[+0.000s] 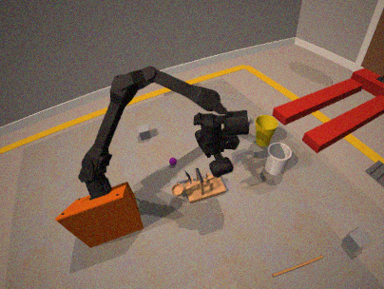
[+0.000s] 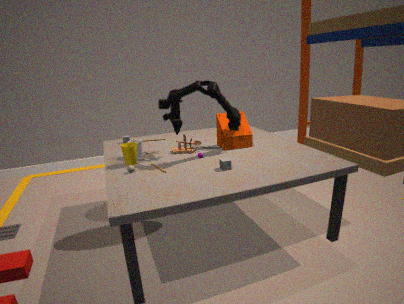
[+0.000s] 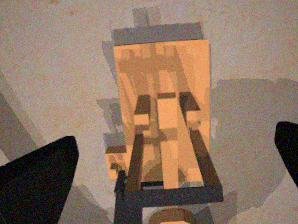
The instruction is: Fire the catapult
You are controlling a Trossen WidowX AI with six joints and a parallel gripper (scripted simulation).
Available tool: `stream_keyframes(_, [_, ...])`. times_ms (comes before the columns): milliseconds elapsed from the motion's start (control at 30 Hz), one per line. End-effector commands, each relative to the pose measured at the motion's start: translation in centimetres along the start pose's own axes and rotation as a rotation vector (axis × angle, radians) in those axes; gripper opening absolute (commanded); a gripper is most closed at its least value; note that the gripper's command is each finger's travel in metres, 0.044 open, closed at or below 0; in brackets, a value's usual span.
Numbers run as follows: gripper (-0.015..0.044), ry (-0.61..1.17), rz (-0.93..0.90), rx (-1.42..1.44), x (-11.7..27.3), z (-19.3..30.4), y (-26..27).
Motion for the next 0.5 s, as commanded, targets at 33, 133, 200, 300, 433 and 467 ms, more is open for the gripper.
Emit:
stream_keyframes(33, [0.044,0.024,-0.006,0.0,0.0,0.5,0.1])
stream_keyframes(133, [0.044,0.023,-0.007,0.0,-3.4,0.5,0.1])
stream_keyframes(200, [0.044,0.024,-0.008,0.0,-4.4,0.6,0.2])
stream_keyframes(300, [0.044,0.024,-0.008,0.0,-4.4,0.6,0.2])
stream_keyframes(433, [0.044,0.023,-0.008,0.0,-4.8,0.6,0.2])
stream_keyframes(467, [0.044,0.023,-0.008,0.0,-5.0,0.6,0.2])
Point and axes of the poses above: the point midway between the two fingers, 35 mm back from their tips, its own x axis back along the fingers, its own y axis across the jaws, z = x × y, the point moved 8 cm from there along x, back along the fingers
